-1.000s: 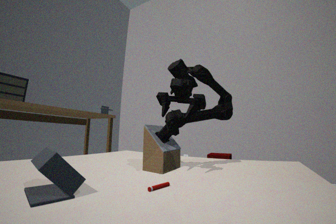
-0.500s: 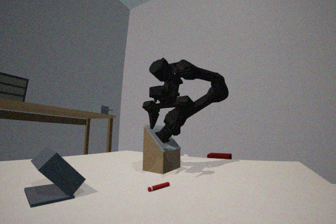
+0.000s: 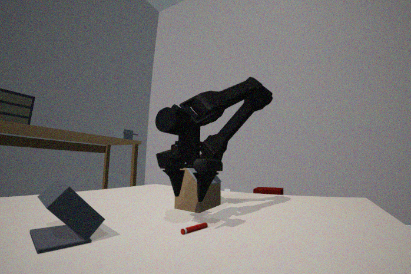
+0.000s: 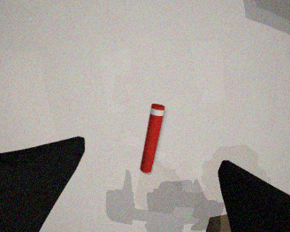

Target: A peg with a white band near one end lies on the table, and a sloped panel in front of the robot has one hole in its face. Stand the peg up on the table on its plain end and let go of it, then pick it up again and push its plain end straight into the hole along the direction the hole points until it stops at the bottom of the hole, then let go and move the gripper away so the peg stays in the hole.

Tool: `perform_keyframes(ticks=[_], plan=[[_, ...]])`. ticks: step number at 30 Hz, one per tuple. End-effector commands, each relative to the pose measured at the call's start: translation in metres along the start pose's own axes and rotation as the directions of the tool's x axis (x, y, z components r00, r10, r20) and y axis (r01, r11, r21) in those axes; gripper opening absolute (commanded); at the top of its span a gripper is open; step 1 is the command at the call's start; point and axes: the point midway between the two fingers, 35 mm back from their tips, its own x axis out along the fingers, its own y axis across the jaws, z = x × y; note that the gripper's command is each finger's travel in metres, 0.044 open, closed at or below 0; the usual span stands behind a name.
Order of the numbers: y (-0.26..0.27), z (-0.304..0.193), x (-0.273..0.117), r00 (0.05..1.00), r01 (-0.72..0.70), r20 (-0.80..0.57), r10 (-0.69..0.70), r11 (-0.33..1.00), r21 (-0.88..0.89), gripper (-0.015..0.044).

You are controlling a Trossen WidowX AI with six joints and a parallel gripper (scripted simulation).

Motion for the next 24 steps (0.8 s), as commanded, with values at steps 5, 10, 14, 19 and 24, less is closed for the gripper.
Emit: perform_keyframes(ticks=[5, 10, 14, 19, 24], plan=[[0.000, 0.004, 0.013, 1.000, 0.008, -0.008, -0.008, 1.000, 0.012, 0.0440], [-0.001, 0.005, 0.021, 1.000, 0.010, -0.008, -0.010, 1.000, 0.012, 0.0440], [-0.001, 0.006, 0.027, 1.000, 0.010, -0.008, -0.010, 1.000, 0.012, 0.0440], [-0.001, 0.006, 0.036, 1.000, 0.011, -0.008, -0.011, 1.000, 0.012, 0.0440], [-0.001, 0.006, 0.044, 1.000, 0.011, -0.008, -0.011, 1.000, 0.012, 0.0440]])
